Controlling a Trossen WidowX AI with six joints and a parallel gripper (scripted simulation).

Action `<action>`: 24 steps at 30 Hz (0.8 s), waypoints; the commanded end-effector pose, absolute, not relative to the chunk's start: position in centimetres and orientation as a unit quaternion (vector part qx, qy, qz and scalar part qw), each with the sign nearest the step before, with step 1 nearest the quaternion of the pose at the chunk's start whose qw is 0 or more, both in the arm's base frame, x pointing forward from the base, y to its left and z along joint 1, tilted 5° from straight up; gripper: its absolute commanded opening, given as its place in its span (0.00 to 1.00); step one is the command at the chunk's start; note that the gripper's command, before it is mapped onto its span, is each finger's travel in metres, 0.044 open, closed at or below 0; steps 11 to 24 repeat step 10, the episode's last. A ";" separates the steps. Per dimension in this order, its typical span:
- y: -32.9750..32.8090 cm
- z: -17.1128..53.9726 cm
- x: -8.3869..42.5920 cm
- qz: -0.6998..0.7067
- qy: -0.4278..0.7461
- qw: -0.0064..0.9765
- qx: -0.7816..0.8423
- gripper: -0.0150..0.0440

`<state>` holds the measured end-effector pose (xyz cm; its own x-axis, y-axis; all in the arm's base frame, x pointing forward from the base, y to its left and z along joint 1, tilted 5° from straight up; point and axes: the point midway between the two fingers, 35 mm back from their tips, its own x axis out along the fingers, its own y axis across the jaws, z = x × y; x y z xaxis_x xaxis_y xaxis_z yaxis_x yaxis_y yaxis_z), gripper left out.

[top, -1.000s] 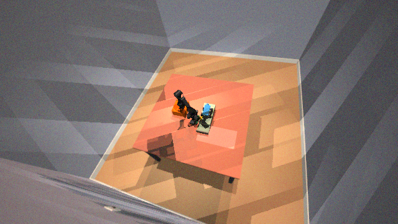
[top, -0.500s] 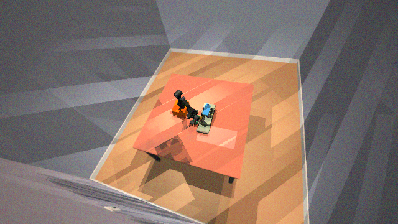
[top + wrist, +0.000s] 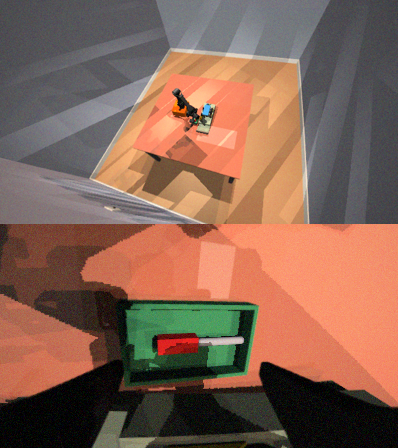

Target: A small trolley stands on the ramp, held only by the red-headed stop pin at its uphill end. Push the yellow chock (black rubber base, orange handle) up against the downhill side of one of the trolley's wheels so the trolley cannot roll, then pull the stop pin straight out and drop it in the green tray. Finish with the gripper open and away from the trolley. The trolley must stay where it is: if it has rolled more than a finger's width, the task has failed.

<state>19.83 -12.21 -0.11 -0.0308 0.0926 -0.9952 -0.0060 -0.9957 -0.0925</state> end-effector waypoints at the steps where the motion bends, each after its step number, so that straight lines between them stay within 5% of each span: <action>1: -12.2 1.2 20.0 0.716 -0.029 0.035 -0.697 1.00; 24: -12.0 4.5 20.2 0.716 -0.029 0.035 -0.697 1.00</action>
